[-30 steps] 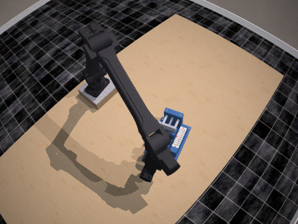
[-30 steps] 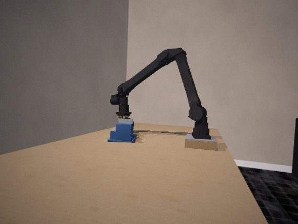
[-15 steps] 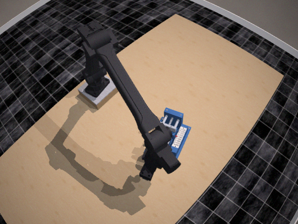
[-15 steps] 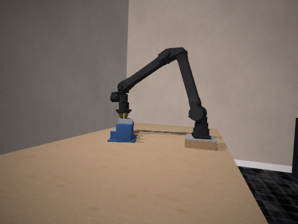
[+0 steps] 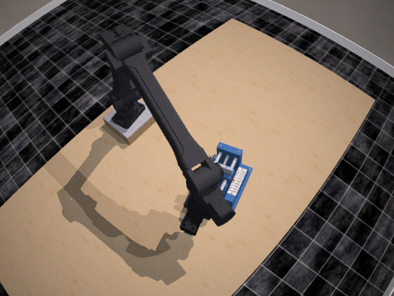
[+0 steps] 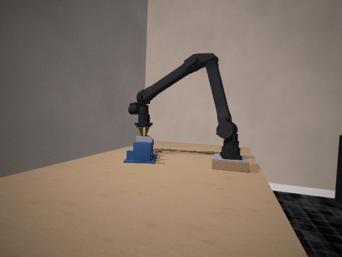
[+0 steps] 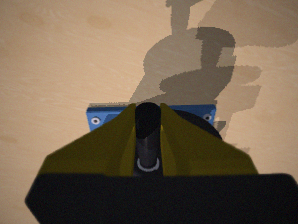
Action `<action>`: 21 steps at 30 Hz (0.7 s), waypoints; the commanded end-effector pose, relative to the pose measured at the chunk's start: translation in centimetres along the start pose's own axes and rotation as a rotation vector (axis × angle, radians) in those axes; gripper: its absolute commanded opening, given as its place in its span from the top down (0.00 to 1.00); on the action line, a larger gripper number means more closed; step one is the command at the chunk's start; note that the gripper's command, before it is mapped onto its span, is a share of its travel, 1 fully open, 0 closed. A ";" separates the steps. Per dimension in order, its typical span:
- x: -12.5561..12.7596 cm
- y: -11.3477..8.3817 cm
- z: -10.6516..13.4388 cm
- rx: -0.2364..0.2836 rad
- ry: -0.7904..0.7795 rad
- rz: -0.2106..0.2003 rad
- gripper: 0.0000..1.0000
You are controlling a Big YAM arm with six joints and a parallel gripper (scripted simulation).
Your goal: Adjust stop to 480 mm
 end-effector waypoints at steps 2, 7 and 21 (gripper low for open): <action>-0.8 -3.9 -0.5 -0.023 -0.001 -0.075 0.94; -2.4 -3.7 -0.6 -0.021 -0.001 -0.070 0.94; -3.7 -2.9 -0.9 -0.027 -0.001 -0.074 0.94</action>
Point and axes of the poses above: the point where the finger pads meet when closed, its own y axis out along the fingers, its own x axis across the jaws, z = x × y, the point moved 5 cm from there along -y, back along the fingers, and after that the axes turned 6 degrees about y, right-handed, at the moved point
